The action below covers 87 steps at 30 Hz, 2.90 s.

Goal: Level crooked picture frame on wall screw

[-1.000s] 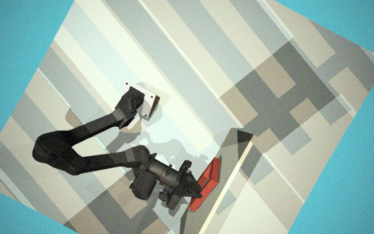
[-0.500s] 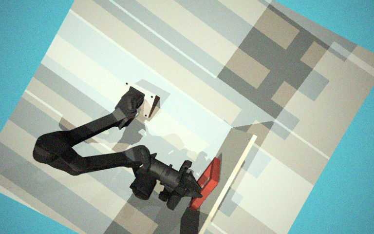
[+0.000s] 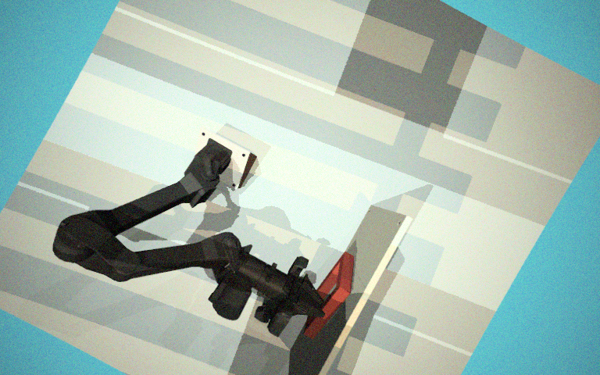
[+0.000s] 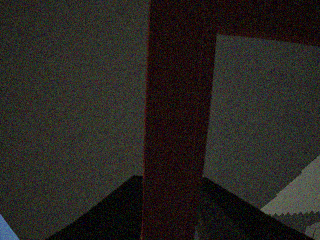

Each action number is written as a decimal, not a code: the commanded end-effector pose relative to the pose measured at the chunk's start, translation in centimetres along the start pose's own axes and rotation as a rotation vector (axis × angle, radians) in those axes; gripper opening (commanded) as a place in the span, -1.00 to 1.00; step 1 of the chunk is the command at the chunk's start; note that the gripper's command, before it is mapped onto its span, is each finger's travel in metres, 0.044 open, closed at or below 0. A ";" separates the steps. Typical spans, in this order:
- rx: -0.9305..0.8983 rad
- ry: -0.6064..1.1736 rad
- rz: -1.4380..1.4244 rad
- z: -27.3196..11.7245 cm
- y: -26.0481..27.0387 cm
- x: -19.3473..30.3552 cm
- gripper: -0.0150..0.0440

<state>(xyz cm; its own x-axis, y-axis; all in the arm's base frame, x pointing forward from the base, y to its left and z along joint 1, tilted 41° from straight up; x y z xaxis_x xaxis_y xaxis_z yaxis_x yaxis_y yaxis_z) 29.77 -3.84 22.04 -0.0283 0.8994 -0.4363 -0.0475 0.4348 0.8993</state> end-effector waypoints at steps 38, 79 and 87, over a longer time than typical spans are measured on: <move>-0.007 0.001 -0.005 0.0 0.2 0.6 -0.49; -0.002 -0.004 0.000 0.0 -0.4 0.7 -0.49; -0.002 -0.004 -0.005 0.0 -0.5 0.7 -0.49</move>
<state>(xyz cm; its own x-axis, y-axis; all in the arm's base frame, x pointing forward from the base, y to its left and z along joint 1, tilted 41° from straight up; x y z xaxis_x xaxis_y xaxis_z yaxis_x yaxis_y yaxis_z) 29.79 -3.41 21.36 -0.0246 0.8995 -0.4363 -0.0490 0.4348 0.8992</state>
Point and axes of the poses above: the point midway between the two fingers, 35 mm back from their tips, its own z axis out along the fingers, its own y axis across the jaws, x = y × z, the point moved 6 cm from there along -z, back along the fingers, and after that the axes turned 11 degrees about -z, right-handed, at the moved point
